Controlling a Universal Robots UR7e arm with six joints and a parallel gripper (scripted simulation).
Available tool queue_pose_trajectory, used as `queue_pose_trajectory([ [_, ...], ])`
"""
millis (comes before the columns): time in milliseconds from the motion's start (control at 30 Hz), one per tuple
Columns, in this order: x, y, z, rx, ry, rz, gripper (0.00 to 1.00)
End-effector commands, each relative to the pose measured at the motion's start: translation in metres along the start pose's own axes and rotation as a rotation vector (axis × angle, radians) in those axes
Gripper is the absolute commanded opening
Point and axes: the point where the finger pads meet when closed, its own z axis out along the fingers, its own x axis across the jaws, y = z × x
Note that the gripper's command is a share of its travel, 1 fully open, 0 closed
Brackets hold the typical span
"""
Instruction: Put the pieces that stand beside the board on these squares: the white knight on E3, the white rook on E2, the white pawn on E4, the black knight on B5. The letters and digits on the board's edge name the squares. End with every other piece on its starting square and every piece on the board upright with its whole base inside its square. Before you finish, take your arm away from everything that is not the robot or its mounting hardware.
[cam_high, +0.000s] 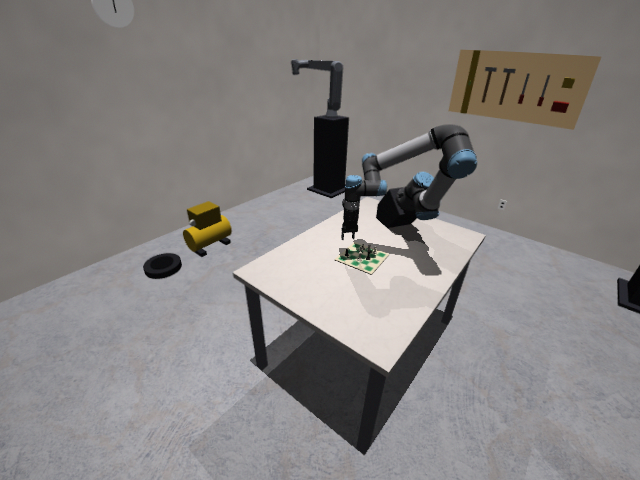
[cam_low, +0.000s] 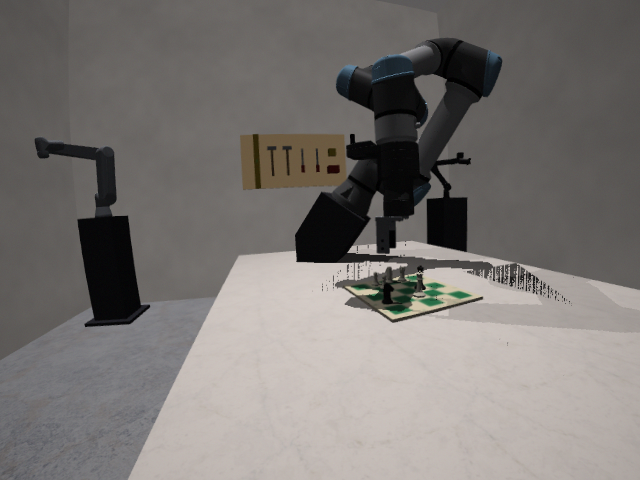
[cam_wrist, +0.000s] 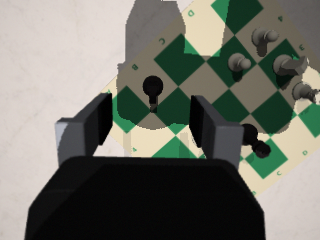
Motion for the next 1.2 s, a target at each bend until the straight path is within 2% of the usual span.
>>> queue_pose_trajectory([
  [0,0.0,0.0,0.0,0.0,-0.001,0.0,1.0],
  [333,0.0,0.0,-0.007,0.0,-0.001,0.0,1.0],
  [567,0.0,0.0,-0.032,0.0,-0.001,0.0,1.0],
  [633,0.0,0.0,-0.032,0.0,-0.001,0.0,1.0],
  [900,0.0,0.0,-0.064,0.0,-0.001,0.0,1.0],
  [1167,0.0,0.0,-0.073,0.0,-0.001,0.0,1.0],
])
